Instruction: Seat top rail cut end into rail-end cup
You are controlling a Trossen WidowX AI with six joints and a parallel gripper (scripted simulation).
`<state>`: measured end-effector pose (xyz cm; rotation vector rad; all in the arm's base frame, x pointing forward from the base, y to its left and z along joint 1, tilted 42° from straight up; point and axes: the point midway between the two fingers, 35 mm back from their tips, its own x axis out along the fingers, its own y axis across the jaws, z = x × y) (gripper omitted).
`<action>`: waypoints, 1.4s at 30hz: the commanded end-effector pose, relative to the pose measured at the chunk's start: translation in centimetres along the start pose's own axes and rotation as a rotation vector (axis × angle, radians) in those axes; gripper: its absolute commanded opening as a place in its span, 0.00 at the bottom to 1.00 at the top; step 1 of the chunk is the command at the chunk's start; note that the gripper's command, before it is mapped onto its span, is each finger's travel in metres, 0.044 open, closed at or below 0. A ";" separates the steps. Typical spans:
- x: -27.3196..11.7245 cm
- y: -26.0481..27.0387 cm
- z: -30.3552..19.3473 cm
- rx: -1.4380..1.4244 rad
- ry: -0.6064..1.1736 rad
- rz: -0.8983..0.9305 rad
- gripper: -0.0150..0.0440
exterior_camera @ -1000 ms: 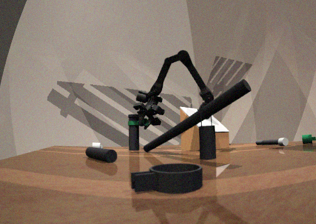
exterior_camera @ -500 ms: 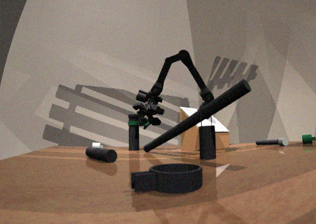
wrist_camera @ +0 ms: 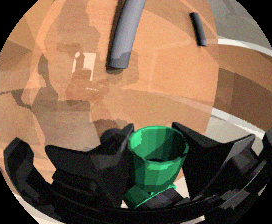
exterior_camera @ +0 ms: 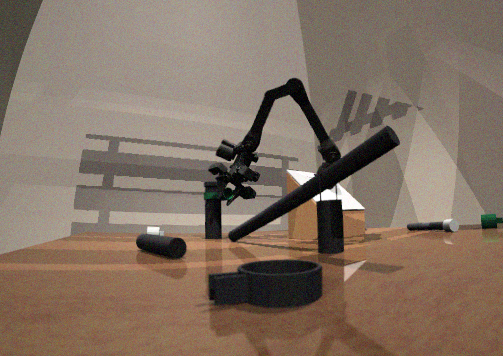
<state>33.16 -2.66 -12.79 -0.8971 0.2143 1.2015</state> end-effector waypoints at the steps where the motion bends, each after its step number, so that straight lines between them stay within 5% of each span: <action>1: 0.2 -0.1 0.1 0.018 0.011 0.002 0.25; 42: 0.7 -1.1 0.0 0.118 0.071 0.000 0.25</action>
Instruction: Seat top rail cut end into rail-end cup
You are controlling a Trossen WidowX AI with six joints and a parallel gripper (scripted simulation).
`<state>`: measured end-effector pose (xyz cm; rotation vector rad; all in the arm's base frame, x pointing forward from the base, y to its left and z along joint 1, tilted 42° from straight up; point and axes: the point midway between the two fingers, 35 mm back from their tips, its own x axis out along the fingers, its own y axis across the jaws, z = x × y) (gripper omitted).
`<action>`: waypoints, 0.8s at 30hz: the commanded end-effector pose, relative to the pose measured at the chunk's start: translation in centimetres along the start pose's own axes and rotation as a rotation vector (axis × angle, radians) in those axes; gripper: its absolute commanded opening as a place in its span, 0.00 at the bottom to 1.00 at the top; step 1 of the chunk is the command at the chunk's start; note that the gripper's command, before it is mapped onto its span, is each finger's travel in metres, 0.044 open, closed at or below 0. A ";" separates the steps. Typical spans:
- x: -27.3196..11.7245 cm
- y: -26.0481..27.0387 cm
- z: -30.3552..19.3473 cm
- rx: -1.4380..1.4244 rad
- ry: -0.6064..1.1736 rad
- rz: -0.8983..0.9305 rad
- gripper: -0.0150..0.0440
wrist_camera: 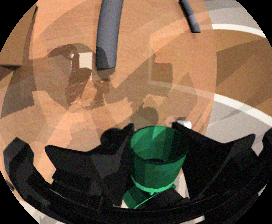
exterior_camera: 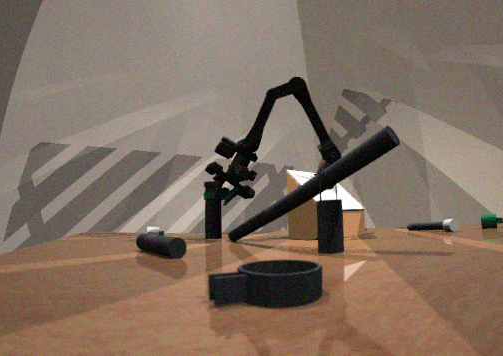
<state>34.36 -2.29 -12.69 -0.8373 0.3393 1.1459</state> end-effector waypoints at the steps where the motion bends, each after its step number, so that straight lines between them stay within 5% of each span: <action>1: 0.0 0.0 0.0 0.000 0.000 0.000 0.25; 19: -1.1 -0.8 1.3 0.006 0.002 0.001 1.00; 24: -2.2 -1.5 2.5 0.011 0.003 0.001 1.00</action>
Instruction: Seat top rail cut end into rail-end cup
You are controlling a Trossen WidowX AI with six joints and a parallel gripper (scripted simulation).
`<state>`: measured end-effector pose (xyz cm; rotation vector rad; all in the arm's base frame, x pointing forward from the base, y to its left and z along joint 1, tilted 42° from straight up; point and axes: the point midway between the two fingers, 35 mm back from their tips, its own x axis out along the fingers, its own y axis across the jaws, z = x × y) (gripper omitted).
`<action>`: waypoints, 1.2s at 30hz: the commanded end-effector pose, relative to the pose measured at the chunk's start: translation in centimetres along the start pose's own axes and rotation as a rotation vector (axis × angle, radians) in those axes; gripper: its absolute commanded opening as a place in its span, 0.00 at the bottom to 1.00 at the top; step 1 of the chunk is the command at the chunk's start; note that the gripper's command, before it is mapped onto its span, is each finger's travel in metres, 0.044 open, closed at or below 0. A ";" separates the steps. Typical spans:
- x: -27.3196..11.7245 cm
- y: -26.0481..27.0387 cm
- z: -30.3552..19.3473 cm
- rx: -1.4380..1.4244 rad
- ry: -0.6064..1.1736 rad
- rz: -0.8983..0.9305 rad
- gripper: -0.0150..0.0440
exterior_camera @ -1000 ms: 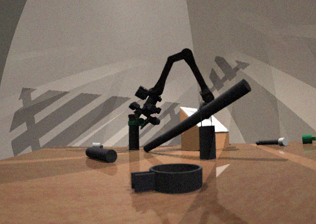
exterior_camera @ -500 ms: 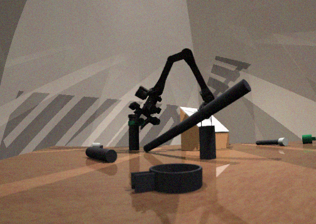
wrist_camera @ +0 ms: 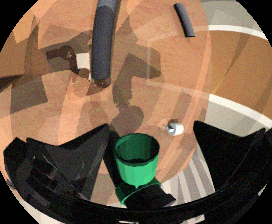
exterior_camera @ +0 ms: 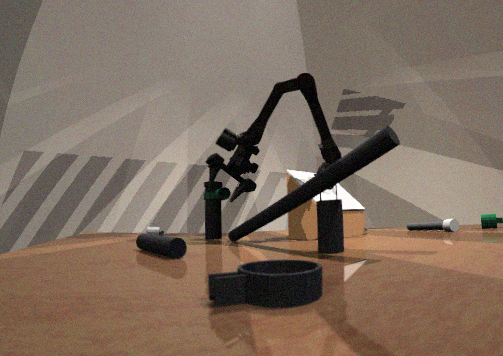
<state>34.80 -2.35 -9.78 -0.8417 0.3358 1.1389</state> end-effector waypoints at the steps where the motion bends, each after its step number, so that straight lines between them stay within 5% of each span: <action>1: -0.7 0.0 1.0 0.015 0.002 0.009 1.00; 11: -2.0 -1.2 2.4 0.064 0.002 0.000 1.00; 27: -9.9 -3.9 13.4 1.513 0.000 0.019 1.00; 36: -10.2 -3.8 13.9 1.573 0.000 0.020 1.00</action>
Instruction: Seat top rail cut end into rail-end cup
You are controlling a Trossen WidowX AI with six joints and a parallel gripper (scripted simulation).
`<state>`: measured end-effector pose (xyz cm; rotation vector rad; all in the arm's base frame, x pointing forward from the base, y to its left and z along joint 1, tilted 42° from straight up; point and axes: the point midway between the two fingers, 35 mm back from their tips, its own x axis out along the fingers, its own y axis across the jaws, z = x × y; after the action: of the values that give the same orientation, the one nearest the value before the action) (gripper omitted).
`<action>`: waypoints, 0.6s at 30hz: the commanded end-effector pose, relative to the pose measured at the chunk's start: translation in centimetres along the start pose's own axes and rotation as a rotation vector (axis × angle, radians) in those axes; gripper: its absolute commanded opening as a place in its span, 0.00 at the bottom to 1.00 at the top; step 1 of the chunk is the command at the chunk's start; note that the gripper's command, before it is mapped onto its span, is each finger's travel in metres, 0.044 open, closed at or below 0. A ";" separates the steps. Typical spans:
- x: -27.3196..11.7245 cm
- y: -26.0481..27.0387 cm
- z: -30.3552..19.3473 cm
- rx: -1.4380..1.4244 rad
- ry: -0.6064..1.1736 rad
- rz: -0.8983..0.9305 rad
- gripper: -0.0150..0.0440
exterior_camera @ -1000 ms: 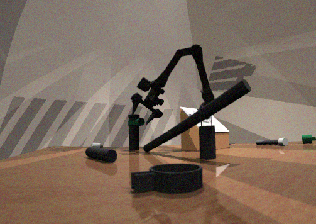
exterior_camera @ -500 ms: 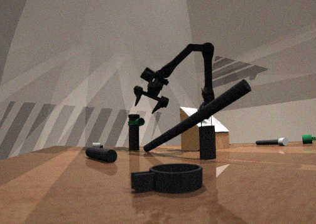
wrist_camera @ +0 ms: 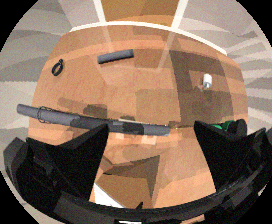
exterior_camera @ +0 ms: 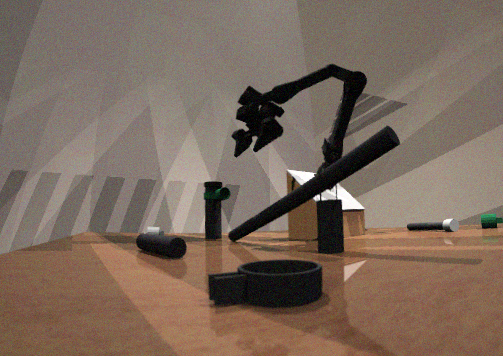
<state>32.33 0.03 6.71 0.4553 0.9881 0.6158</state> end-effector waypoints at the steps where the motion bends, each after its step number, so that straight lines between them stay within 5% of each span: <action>1: -0.4 0.9 -0.3 0.111 0.008 0.006 1.00; 9: 0.2 1.1 -0.5 0.201 0.037 0.010 1.00; 18: 5.3 3.1 -2.3 0.984 0.291 -0.090 1.00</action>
<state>31.64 3.80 5.45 0.9658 1.3561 0.3216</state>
